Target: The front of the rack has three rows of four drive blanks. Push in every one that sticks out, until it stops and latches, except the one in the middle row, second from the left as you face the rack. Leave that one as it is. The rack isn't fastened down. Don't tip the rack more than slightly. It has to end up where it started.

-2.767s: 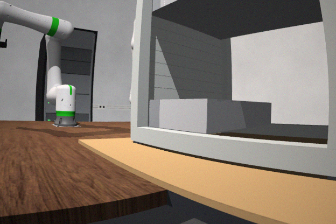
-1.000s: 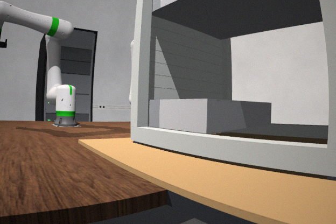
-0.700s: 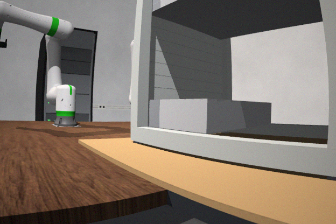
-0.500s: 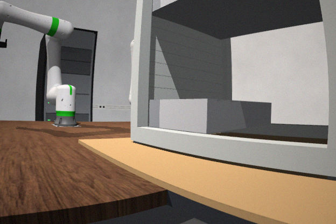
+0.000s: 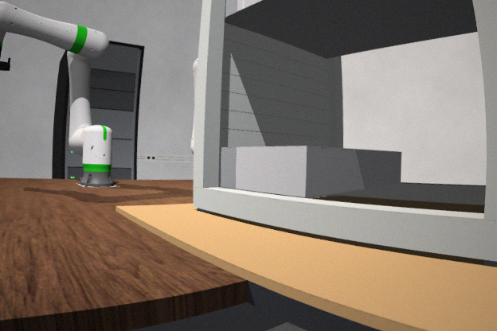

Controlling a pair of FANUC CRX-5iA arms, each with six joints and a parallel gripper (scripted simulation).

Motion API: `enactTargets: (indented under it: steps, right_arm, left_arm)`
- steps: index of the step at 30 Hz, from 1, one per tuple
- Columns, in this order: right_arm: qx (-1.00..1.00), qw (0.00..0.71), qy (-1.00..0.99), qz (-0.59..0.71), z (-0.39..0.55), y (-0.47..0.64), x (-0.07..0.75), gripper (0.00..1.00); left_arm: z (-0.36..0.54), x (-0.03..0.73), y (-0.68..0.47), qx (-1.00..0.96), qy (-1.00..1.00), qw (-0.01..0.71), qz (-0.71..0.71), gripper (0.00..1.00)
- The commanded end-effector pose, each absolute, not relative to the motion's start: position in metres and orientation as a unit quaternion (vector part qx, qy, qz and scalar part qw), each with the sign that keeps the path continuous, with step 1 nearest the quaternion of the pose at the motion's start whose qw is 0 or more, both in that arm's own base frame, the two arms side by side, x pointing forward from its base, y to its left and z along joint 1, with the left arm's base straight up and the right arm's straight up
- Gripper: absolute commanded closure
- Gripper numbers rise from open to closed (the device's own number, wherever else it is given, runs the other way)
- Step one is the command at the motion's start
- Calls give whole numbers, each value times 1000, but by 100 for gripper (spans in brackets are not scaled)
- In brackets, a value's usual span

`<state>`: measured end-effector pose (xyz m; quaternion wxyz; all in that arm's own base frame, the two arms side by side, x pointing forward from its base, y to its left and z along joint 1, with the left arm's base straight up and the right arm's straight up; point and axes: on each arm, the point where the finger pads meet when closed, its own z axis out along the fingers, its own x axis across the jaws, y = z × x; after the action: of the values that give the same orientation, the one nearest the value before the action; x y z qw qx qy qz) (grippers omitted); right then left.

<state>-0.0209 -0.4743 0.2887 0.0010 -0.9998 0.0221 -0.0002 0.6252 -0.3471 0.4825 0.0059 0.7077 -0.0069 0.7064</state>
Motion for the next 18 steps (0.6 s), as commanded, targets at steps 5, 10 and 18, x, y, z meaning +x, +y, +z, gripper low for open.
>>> enactTargets:
  steps: [5,10,18]
  right_arm:
    - [-1000,0,22,0,290,-475,-21,0]
    - [-1000,0,22,0,290,-475,-21,0]
    - [-1000,0,22,0,290,-475,-21,0]
  left_arm:
    - [484,626,-347,707,-6,6,707,100]
    - [484,626,-347,707,-6,6,707,100]
    - [484,629,-347,707,-6,6,707,100]
